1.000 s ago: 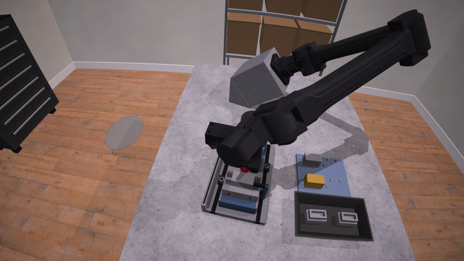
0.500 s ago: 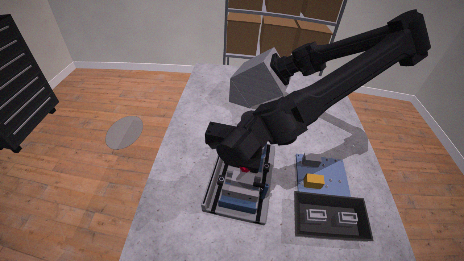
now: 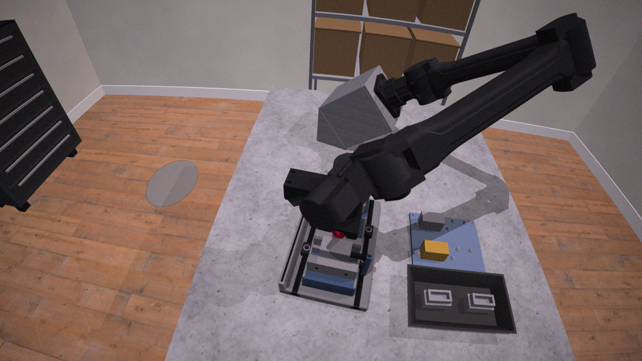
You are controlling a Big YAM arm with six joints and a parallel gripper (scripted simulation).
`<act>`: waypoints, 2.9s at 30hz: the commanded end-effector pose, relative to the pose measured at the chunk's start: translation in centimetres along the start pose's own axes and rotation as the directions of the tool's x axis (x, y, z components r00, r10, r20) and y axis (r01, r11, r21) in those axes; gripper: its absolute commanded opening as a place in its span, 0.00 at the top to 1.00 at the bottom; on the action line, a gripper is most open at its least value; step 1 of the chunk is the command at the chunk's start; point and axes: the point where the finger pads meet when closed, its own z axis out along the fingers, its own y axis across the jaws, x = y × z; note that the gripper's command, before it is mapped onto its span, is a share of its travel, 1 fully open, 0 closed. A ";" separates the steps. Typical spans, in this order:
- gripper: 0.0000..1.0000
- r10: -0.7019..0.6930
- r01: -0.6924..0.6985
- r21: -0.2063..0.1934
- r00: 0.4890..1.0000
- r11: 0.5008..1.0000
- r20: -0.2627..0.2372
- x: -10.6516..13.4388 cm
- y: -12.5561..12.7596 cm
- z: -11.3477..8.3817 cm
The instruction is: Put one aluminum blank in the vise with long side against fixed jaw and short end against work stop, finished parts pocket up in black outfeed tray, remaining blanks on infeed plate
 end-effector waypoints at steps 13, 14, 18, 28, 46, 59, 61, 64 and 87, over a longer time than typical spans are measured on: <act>1.00 -0.016 0.016 0.005 1.000 1.000 -0.003 0.5 0.4 0.8; 1.00 -0.016 0.016 0.005 1.000 1.000 -0.003 0.5 0.5 0.8; 1.00 -0.017 0.017 0.004 1.000 1.000 -0.003 0.5 0.6 0.7; 1.00 -0.019 0.019 0.002 1.000 1.000 -0.002 0.5 0.9 0.7; 1.00 -0.022 0.022 0.000 1.000 1.000 -0.001 0.6 1.7 0.4; 1.00 -0.016 0.016 0.005 1.000 1.000 -0.003 0.7 1.8 0.4; 1.00 -0.017 0.017 0.005 1.000 1.000 -0.003 0.7 1.9 0.4; 1.00 -0.015 0.015 0.006 1.000 1.000 -0.003 0.7 2.0 0.5; 1.00 -0.016 0.016 0.003 1.000 1.000 -0.002 0.5 2.7 0.6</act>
